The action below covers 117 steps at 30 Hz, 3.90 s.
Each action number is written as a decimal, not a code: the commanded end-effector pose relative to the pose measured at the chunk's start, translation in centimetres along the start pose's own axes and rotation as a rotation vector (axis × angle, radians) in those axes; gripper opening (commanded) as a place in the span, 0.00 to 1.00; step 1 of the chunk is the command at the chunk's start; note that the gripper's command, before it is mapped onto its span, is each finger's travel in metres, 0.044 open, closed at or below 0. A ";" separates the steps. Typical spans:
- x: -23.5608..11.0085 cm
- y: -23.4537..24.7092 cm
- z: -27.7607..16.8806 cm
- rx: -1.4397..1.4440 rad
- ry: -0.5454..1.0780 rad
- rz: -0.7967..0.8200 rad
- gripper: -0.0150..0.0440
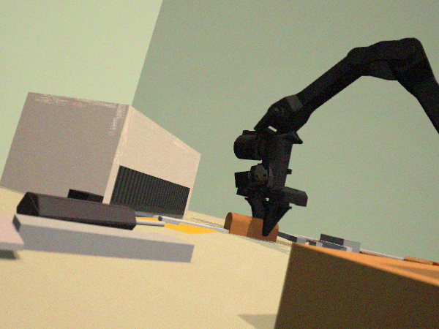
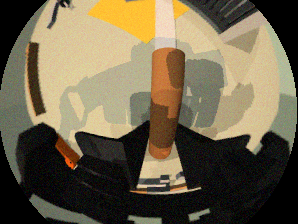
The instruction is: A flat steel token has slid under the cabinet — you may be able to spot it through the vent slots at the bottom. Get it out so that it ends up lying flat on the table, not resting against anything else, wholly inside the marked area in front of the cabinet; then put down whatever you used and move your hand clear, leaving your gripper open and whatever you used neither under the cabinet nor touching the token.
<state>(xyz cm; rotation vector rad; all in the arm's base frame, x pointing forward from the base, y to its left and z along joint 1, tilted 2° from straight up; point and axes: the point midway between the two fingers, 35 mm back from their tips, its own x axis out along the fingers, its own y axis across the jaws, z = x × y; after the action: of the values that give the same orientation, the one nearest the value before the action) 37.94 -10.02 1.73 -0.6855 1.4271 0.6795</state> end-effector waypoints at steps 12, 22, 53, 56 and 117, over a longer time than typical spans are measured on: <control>0.1 1.8 0.2 0.002 -0.005 0.005 0.25; 0.1 2.4 0.1 0.002 -0.005 0.006 0.25; 0.2 1.9 -5.2 0.002 0.000 0.005 0.25; 0.2 1.9 -5.8 0.002 0.001 0.005 0.25; -0.3 1.5 -13.5 0.008 0.009 0.005 0.25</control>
<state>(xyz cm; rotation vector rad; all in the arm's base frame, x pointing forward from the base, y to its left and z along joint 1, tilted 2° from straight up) 28.35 -19.15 1.46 -0.6748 1.4477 0.6731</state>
